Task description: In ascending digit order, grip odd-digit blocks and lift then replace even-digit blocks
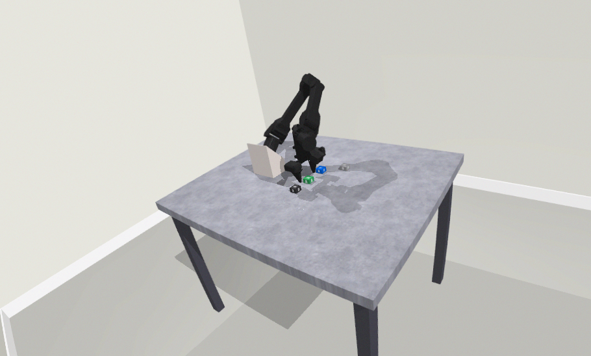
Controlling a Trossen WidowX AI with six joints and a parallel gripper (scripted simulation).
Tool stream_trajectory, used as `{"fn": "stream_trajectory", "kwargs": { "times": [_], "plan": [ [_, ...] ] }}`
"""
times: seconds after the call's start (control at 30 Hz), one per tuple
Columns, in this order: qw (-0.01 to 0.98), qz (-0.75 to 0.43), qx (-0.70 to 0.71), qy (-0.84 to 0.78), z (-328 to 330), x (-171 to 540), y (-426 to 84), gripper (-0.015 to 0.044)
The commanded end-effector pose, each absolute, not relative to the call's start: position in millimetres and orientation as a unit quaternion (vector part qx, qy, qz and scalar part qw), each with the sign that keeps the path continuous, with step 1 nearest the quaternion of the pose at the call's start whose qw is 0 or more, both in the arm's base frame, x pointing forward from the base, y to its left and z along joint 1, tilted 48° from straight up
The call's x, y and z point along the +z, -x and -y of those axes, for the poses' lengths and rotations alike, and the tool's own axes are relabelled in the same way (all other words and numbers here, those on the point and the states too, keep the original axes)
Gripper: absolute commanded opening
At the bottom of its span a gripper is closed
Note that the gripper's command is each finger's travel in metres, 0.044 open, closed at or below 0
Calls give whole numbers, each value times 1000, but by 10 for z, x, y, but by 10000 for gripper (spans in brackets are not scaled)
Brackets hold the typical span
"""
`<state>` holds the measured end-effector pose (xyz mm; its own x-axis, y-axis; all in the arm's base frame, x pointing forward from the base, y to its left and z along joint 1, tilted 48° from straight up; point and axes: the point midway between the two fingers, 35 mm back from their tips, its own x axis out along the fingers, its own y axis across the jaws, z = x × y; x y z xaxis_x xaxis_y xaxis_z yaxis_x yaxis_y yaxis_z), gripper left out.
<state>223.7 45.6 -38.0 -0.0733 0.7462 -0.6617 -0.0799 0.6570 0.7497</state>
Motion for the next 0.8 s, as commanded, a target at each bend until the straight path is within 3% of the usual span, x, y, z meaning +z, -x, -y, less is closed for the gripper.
{"fn": "stream_trajectory", "kwargs": {
  "times": [0.0, 0.2, 0.43, 0.67, 0.77],
  "plan": [
    [640, -650, 326, -249, -259, -212, -2299, 400],
    [641, -650, 324, -248, -292, -99, -2358, 400],
    [643, -651, 321, -247, -702, 973, -2571, 400],
    [639, -649, 327, -251, -1100, 1913, -2300, 400],
    [639, -649, 328, -252, -1120, 1964, -2272, 400]
  ]
}}
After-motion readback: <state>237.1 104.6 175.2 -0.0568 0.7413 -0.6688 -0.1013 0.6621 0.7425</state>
